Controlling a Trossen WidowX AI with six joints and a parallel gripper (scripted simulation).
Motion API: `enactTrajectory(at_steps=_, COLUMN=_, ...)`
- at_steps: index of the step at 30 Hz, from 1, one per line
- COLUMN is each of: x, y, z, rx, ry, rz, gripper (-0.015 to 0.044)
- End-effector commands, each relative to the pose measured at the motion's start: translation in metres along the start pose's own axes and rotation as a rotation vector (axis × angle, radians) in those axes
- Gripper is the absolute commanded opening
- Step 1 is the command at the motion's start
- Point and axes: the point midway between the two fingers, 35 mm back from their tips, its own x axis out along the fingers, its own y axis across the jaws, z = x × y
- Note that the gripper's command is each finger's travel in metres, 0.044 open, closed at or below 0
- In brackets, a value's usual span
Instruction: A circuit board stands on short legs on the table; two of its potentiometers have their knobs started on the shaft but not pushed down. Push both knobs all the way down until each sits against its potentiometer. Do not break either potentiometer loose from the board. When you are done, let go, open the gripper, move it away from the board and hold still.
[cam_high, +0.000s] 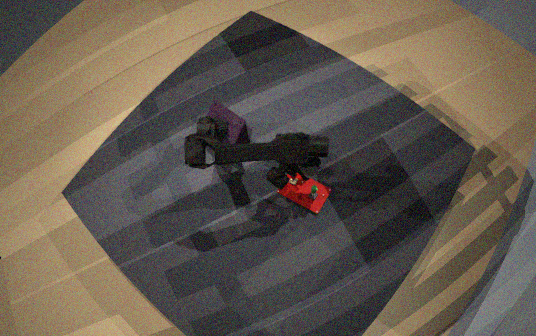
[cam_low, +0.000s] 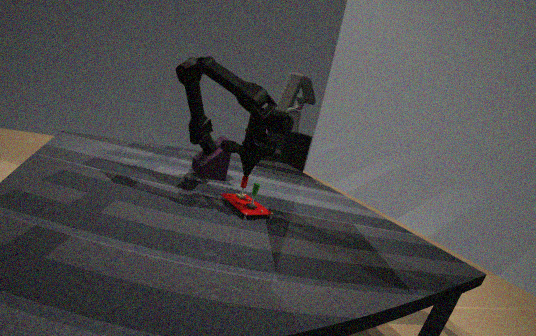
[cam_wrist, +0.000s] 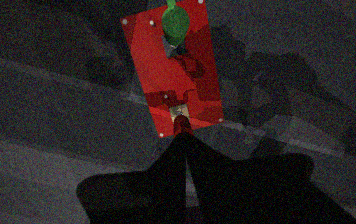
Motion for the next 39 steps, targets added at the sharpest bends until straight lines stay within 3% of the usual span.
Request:
enactTrajectory(at_steps=1, x=0.010, y=-0.001, z=0.002, rx=0.006, ry=0.004, rz=-0.004, gripper=0.0000)
enactTrajectory(at_steps=39, x=0.022, y=-0.002, z=0.001, rx=0.006, ry=0.004, rz=-0.005, gripper=0.0000)
